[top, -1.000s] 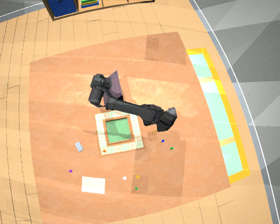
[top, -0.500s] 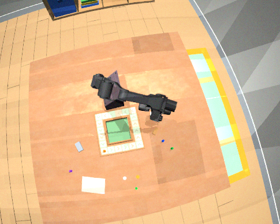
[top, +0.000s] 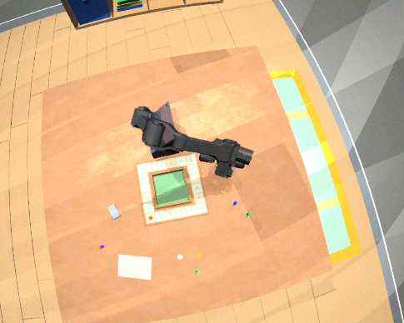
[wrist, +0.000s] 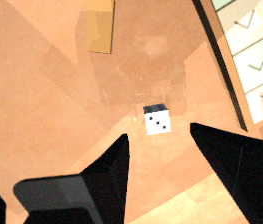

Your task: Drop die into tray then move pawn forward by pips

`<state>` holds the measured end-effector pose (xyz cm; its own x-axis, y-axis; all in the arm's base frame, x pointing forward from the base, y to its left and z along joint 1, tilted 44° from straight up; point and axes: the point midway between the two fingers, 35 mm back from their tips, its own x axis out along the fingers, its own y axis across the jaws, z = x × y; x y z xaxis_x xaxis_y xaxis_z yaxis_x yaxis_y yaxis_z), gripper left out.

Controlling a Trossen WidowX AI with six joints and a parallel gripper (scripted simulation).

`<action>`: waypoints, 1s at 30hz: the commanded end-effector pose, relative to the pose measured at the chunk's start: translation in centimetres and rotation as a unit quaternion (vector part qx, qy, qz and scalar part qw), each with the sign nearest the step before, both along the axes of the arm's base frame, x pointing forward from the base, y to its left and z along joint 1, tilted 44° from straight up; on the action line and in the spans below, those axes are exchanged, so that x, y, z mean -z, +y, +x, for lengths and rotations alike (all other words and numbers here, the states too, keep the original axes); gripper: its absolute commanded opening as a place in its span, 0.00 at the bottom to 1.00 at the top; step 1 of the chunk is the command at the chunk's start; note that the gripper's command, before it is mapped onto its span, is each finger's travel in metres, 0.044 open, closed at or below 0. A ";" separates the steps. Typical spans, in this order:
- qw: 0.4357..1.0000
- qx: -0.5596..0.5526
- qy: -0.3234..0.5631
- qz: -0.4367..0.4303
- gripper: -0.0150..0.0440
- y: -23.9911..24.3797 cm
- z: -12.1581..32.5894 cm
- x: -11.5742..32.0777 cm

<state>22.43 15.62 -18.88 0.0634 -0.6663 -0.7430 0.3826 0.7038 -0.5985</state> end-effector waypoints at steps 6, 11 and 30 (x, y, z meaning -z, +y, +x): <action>1.000 -0.001 0.005 -0.007 0.72 -1.1 -0.2 0.8; 1.000 -0.001 0.005 -0.007 0.72 -1.6 -0.1 1.4; 1.000 -0.001 0.005 -0.007 0.50 -2.9 0.0 2.7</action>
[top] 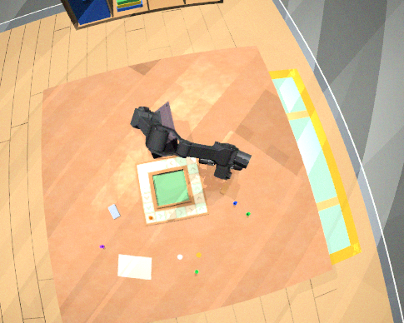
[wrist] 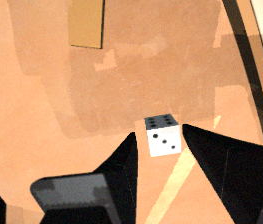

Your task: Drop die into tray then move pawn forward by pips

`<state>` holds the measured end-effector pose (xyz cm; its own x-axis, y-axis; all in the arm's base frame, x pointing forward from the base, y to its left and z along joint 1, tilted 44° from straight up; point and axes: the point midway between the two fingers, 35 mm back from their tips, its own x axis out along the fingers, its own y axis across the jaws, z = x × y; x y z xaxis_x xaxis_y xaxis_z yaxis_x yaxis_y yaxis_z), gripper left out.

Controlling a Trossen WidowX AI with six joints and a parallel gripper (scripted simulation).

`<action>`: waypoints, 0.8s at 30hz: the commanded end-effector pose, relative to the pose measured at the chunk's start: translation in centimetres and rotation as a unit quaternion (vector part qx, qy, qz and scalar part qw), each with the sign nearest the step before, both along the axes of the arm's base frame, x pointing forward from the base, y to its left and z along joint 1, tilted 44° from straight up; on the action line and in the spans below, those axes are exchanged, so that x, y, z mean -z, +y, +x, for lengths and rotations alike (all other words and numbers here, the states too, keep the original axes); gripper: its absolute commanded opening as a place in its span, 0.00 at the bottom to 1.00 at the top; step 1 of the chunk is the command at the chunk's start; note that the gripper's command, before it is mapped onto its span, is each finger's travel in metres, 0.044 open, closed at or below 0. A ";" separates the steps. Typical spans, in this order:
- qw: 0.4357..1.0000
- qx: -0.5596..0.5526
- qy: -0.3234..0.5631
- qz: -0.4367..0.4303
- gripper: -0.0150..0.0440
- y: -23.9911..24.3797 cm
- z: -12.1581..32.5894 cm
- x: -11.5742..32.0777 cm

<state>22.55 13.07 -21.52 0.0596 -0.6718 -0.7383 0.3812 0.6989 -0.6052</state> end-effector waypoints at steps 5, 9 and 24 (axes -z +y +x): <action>1.000 -0.002 0.003 -0.004 0.44 -0.3 -0.2 0.1; 1.000 -0.002 0.003 -0.004 0.40 -0.3 -0.2 0.1; 1.000 -0.002 0.004 -0.002 0.25 7.2 -0.4 -8.9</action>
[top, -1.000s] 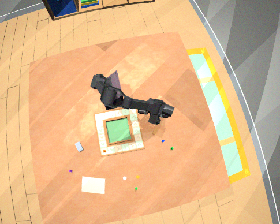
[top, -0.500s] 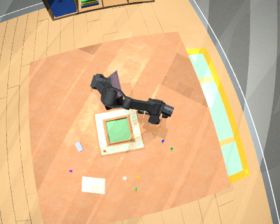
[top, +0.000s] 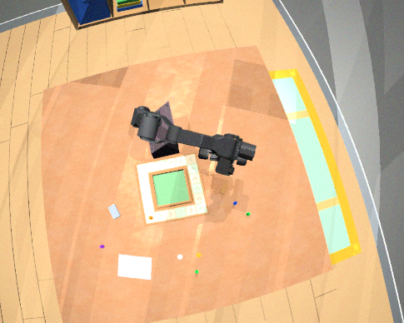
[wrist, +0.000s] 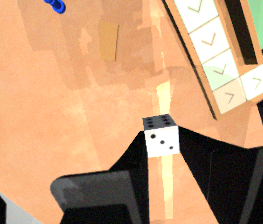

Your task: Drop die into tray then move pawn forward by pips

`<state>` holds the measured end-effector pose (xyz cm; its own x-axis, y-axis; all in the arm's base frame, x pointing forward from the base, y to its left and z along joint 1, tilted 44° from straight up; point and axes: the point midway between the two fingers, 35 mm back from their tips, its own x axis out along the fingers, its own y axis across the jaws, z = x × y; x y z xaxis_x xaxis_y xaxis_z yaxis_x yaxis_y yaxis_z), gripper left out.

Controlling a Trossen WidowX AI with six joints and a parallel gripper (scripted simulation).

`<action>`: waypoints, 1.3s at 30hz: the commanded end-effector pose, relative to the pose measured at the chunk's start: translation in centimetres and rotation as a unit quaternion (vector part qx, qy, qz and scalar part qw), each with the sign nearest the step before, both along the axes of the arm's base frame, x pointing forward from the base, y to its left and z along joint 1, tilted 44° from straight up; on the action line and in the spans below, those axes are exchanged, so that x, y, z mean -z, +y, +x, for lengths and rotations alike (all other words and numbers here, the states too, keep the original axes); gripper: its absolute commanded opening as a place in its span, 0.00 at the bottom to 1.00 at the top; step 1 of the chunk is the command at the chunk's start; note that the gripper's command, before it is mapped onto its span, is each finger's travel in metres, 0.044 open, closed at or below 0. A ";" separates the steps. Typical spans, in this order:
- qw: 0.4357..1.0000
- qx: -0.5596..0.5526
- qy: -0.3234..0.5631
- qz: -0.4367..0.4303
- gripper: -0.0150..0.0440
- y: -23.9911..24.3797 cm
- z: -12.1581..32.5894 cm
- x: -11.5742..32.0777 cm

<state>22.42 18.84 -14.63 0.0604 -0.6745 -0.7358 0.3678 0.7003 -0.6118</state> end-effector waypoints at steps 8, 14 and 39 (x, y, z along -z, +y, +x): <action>1.000 -0.021 0.023 0.000 0.25 1.3 0.1 -3.0; 0.994 -0.082 0.077 -0.001 0.25 0.0 1.2 -4.2; 0.901 -0.322 0.289 -0.014 0.25 -6.1 4.7 -8.7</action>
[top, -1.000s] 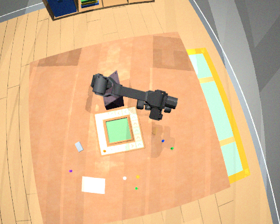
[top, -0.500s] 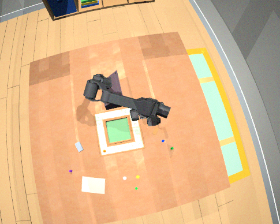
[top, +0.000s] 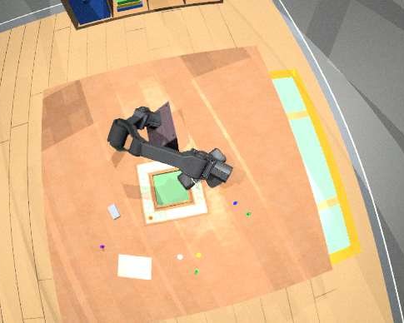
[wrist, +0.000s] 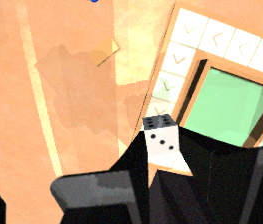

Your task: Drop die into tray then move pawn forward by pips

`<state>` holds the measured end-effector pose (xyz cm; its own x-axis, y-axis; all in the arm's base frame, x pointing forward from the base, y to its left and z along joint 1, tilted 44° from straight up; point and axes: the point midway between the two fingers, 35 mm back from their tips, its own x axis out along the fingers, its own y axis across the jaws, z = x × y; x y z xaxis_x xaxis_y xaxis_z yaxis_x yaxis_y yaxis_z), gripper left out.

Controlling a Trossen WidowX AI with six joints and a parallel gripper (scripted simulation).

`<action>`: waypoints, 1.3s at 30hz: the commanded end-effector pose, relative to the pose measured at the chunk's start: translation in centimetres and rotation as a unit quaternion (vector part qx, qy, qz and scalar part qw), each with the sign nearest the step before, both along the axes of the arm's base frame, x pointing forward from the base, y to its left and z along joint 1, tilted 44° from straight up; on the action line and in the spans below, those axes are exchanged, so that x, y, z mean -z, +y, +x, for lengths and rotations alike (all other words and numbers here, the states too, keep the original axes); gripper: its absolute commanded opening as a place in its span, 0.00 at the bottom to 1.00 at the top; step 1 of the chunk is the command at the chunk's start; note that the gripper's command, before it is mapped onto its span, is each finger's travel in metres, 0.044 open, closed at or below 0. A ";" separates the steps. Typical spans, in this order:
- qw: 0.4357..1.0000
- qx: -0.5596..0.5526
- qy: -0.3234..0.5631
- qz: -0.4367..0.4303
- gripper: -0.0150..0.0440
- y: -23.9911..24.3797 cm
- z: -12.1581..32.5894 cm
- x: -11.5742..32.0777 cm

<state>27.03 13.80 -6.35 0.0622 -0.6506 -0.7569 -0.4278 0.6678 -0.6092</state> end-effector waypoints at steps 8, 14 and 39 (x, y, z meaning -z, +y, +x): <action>0.989 -0.109 0.095 -0.015 0.25 -3.2 0.8 -1.8; 0.974 -0.169 0.147 -0.024 0.25 -4.9 1.1 -2.8; 0.850 -0.389 0.353 -0.051 0.25 -12.1 1.2 -6.5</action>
